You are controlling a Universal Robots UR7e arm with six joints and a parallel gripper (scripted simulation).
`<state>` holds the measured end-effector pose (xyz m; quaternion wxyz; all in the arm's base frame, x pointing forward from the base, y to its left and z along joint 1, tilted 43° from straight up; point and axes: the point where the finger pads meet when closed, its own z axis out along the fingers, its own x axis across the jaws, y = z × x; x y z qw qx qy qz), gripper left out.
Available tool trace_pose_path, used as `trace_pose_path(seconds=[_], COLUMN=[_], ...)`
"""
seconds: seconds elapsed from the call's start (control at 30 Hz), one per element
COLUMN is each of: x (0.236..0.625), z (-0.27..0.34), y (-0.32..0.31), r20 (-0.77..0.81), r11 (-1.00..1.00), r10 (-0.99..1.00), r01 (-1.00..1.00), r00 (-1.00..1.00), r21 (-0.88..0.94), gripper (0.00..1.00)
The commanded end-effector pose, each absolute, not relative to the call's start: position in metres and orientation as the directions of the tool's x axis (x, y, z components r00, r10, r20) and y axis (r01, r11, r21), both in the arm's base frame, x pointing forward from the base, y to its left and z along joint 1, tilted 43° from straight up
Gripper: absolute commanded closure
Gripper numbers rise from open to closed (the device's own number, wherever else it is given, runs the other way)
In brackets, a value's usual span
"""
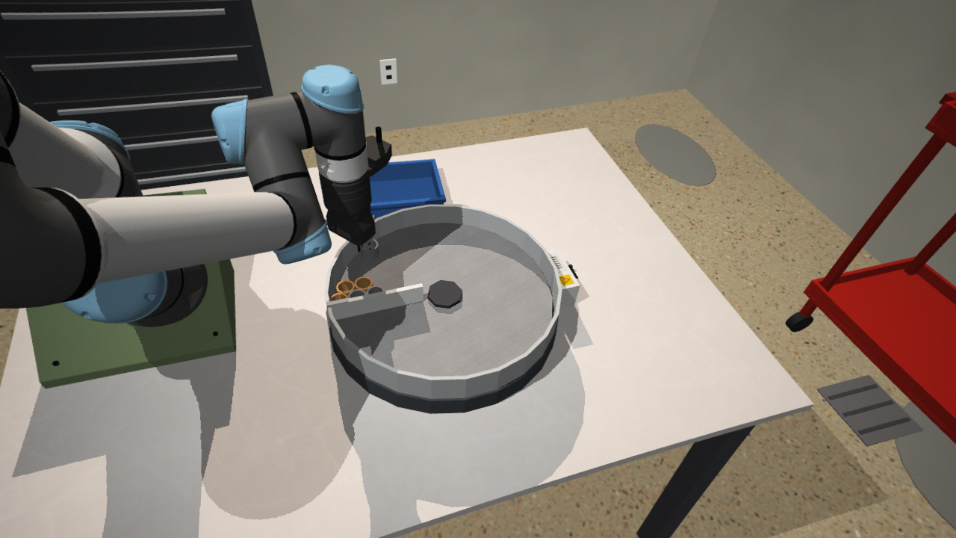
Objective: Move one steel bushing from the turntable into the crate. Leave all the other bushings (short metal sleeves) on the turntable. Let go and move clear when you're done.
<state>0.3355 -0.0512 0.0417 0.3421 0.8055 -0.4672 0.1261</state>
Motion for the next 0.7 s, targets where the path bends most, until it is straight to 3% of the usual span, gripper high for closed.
trace_pose_path(seconds=[0.0,0.67], x=[0.336,0.346], z=[0.043,0.054], y=[-0.050,-0.028], r20=[0.523,0.523], r11=[-0.328,-0.329], r10=[-0.667,-0.666], r01=[-0.839,-0.839], r00=[0.531,0.531], r21=[0.433,0.433], gripper=[1.00,1.00])
